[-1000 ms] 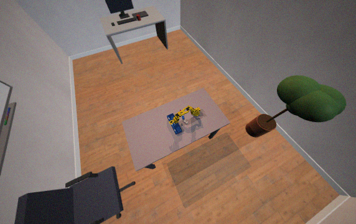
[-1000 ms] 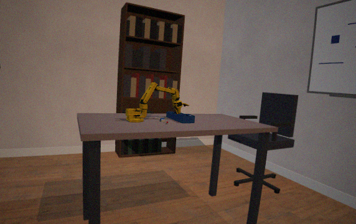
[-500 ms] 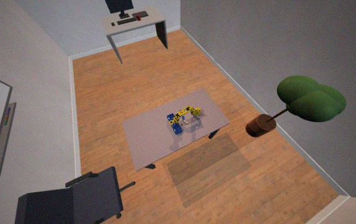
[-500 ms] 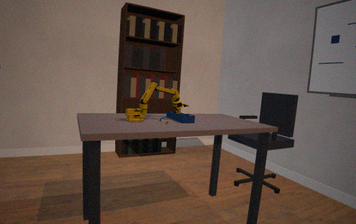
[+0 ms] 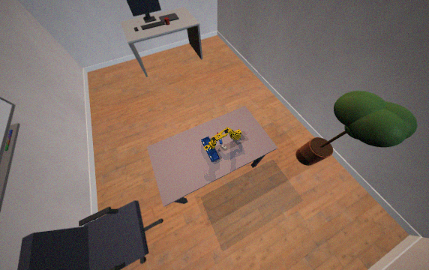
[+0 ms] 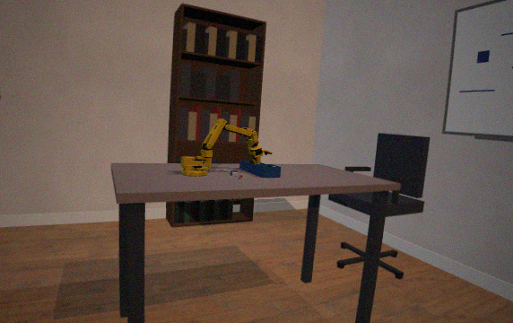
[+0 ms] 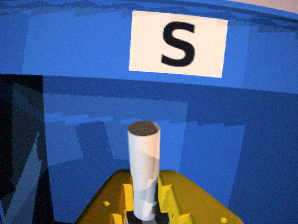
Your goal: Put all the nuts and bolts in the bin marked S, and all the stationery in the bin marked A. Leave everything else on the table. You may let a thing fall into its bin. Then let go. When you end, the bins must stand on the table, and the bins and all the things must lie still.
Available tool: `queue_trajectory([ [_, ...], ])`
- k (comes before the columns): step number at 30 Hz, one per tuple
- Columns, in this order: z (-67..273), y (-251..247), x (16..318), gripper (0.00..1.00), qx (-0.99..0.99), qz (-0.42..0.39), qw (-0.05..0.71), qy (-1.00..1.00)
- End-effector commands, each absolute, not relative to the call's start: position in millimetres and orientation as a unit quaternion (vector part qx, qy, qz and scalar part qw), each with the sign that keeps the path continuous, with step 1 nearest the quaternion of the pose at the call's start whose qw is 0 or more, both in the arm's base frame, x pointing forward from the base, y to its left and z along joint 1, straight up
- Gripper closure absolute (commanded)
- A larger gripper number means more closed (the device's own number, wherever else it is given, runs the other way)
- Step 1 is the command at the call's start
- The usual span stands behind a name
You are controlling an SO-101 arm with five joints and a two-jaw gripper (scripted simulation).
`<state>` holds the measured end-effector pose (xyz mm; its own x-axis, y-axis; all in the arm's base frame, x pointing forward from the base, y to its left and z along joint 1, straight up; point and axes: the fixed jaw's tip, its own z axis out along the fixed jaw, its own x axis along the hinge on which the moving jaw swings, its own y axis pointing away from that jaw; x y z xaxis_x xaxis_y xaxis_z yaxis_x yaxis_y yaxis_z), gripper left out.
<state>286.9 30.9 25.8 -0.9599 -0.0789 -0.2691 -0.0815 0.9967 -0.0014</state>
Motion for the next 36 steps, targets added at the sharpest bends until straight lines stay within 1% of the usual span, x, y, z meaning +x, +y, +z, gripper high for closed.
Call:
queue_trajectory([
  [1,39.7,34.8,293.7,1.00,-0.039,0.009,0.169,0.985],
  [9,39.7,34.8,293.7,0.98,-0.039,0.009,0.169,0.985],
  [27,39.7,34.8,293.7,0.84,-0.039,0.009,0.169,0.985],
  [36,39.7,34.8,293.7,0.83,-0.039,0.009,0.169,0.985],
])
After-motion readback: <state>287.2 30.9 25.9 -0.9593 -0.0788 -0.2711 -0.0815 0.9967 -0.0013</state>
